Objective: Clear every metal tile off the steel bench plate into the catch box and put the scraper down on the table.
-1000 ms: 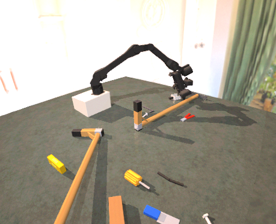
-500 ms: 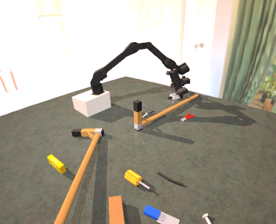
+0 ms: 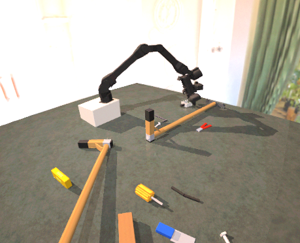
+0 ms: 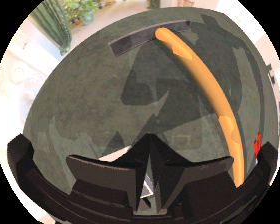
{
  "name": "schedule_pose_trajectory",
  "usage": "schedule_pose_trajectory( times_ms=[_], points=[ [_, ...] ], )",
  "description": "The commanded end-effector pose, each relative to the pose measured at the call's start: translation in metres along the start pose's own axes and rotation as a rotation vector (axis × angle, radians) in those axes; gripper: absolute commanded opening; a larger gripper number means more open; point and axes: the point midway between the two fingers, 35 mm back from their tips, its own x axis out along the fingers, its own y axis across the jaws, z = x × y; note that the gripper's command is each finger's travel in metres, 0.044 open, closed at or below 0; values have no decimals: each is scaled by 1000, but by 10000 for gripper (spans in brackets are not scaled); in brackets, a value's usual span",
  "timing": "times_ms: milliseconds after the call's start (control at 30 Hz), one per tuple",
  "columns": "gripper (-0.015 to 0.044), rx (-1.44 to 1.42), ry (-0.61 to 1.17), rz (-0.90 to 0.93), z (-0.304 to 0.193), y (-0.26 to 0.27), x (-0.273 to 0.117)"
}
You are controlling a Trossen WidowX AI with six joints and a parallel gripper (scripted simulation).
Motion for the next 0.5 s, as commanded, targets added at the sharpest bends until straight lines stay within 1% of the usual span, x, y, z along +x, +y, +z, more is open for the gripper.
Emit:
schedule_pose_trajectory(
  times_ms=[0,467],
  points=[
    [0,2,-4,-3,-3,7,-5],
    [0,2,-2,-1,-18,25,-11]
  ],
)
